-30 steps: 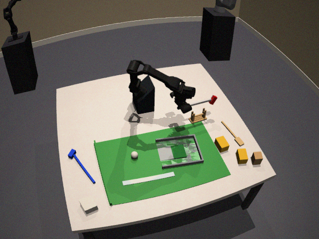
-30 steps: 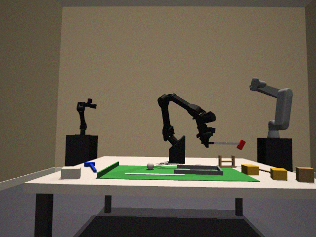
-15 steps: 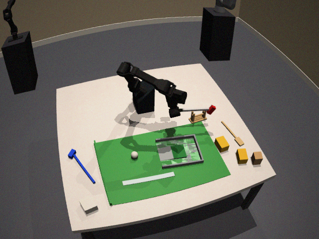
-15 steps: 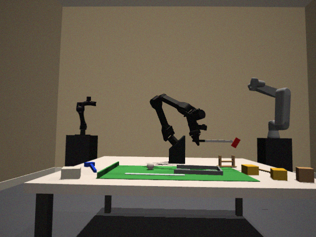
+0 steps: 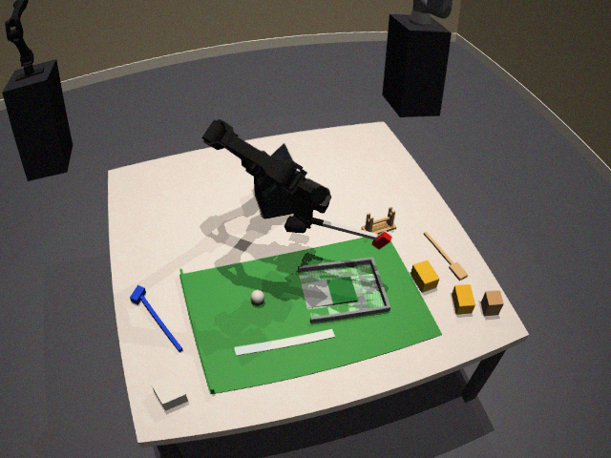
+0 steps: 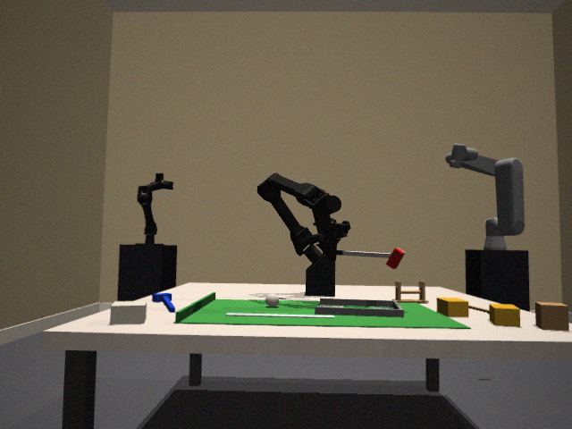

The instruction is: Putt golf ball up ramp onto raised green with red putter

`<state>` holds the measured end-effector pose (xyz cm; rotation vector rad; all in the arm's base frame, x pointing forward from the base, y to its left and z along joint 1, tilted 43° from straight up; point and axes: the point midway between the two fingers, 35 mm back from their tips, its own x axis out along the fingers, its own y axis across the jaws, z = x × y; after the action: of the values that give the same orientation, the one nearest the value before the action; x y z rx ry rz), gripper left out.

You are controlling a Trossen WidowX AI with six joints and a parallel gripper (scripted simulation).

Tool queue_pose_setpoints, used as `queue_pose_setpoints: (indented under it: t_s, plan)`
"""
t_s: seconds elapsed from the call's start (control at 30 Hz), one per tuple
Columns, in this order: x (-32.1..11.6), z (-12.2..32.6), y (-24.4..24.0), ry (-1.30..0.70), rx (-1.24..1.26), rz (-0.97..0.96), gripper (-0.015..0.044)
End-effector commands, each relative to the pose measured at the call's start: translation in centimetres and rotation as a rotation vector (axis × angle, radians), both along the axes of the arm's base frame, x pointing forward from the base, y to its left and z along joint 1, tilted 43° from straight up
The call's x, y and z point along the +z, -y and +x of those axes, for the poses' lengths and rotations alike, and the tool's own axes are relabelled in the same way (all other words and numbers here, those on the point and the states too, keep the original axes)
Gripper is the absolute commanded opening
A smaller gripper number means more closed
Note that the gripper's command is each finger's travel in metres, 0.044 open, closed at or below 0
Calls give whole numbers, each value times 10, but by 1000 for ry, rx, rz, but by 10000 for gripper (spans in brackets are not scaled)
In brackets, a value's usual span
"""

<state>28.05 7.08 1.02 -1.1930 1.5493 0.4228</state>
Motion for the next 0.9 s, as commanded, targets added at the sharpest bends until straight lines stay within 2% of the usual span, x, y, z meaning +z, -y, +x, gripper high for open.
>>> queue_pose_setpoints:
  t_s: [0.0, 0.43, 0.87]
  plan:
    - [17, 2, 17, 57, -83, -5, 0]
    - [75, -8, 83, 253, -379, -42, 0]
    - [125, -41, 143, 454, -674, -100, 0]
